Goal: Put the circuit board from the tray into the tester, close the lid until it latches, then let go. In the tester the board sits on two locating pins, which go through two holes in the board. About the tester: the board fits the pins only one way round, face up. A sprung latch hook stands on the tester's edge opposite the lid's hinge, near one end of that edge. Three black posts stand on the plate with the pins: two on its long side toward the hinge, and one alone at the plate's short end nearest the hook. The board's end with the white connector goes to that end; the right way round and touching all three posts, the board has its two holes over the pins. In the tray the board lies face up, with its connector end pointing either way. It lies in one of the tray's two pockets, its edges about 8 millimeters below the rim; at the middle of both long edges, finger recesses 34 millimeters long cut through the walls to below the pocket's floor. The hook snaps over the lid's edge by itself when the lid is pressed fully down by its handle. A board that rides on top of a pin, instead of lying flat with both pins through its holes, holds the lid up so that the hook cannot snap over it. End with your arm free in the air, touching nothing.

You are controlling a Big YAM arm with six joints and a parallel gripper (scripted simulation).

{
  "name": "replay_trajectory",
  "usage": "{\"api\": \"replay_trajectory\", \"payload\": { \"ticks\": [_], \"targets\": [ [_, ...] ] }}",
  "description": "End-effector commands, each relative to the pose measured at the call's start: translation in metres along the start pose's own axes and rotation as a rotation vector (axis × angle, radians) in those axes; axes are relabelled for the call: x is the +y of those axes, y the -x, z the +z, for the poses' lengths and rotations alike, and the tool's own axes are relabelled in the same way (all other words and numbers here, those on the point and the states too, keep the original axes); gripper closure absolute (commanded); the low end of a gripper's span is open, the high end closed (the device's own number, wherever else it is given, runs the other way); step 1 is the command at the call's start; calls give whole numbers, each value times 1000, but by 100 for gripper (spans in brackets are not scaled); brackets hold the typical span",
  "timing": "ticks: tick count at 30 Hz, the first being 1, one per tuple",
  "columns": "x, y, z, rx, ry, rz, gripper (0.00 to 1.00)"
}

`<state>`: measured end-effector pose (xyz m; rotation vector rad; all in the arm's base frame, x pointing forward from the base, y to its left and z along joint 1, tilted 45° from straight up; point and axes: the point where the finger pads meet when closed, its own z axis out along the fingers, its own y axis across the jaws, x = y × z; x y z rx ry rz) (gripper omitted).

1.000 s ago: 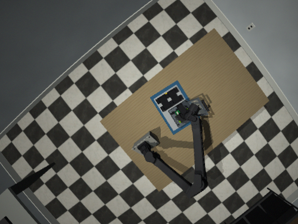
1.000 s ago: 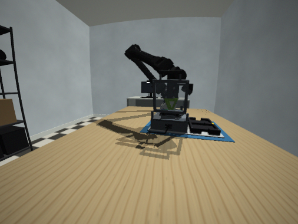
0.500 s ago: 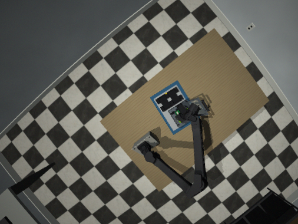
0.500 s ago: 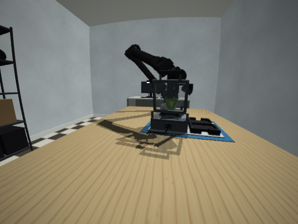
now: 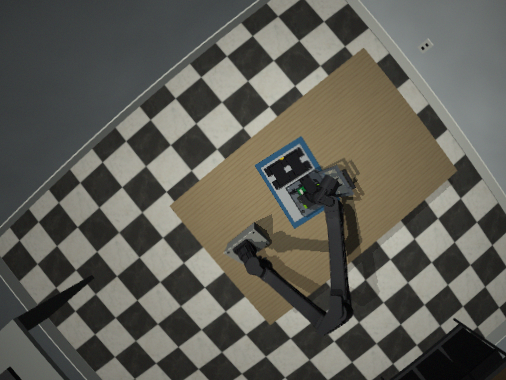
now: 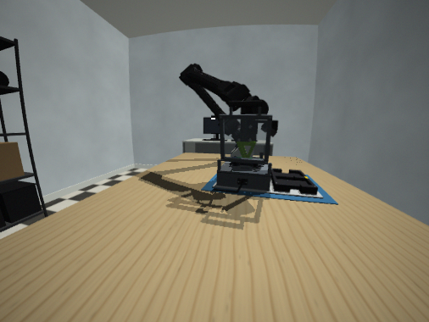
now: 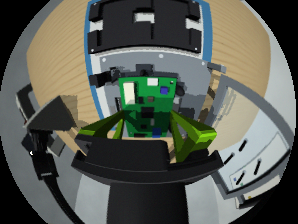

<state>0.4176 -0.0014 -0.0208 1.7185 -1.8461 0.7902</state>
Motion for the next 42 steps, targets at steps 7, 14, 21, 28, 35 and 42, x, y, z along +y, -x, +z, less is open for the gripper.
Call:
{"api": "replay_trajectory", "payload": {
  "ticks": [7,14,21,28,35,42],
  "targets": [
    [-23,-7,-10,-14,-28,32,28],
    [-22,-6,-10,-13,-24,28,28],
    [-21,-6,-9,-11,-20,24,28],
    [-19,-6,-8,-9,-16,20,28],
    [-19,-6,-8,-9,-16,20,28],
    [-19,-6,-8,-9,-18,21,28]
  ]
}}
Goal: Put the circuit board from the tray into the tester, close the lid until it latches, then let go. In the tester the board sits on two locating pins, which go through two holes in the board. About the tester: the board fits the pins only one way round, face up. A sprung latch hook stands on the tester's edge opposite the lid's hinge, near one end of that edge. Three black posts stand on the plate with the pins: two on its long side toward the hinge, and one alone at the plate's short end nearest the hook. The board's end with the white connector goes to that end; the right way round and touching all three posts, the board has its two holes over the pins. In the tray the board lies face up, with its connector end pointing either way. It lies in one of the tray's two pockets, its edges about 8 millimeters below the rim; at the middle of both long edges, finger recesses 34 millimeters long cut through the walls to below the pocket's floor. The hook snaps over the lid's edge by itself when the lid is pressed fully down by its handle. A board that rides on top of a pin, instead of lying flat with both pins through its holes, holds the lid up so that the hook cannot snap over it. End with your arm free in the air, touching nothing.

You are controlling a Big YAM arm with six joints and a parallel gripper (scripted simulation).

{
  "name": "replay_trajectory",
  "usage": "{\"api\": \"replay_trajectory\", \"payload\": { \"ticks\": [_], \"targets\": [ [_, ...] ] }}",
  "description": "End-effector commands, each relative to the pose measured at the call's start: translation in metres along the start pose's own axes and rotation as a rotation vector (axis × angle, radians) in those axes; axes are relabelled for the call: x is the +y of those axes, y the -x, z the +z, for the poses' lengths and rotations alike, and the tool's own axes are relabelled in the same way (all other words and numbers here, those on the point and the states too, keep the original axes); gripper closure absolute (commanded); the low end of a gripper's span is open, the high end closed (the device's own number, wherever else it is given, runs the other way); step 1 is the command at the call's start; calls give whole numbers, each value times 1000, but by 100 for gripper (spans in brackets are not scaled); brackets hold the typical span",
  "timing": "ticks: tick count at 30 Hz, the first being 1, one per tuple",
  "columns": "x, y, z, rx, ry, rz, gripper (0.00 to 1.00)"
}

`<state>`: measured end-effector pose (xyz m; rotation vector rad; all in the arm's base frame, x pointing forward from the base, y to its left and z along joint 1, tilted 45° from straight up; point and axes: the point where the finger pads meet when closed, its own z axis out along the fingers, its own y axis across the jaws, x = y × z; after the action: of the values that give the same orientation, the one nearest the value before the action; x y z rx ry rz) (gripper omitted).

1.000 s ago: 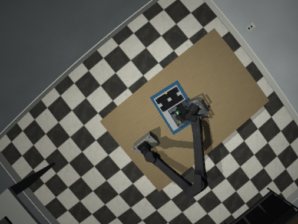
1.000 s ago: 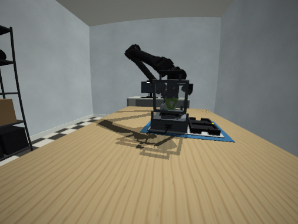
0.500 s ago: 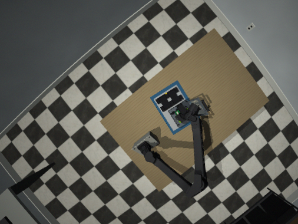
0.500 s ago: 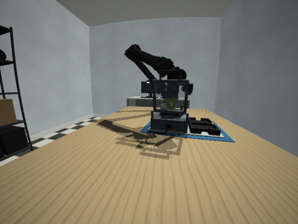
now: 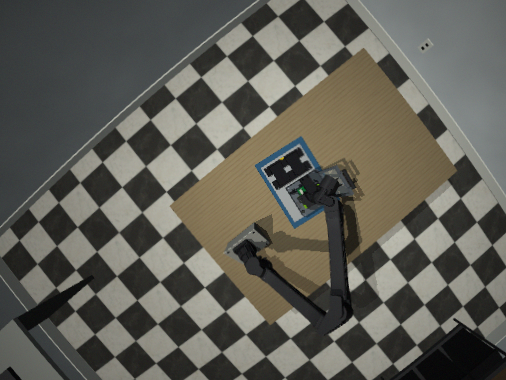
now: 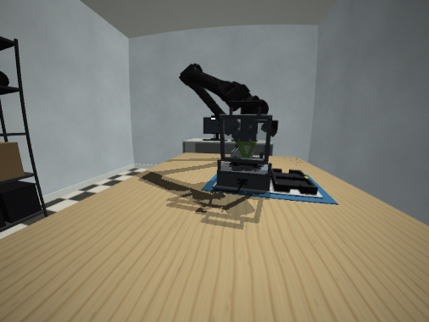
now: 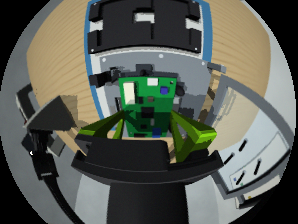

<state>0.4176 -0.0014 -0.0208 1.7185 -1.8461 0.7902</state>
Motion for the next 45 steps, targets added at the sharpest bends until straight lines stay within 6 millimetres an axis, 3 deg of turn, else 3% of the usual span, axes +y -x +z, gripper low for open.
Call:
{"api": "replay_trajectory", "payload": {
  "ticks": [1,45],
  "targets": [
    [-19,-6,-8,-9,-18,21,28],
    [-14,-5,-5,-8,-15,14,28]
  ]
}}
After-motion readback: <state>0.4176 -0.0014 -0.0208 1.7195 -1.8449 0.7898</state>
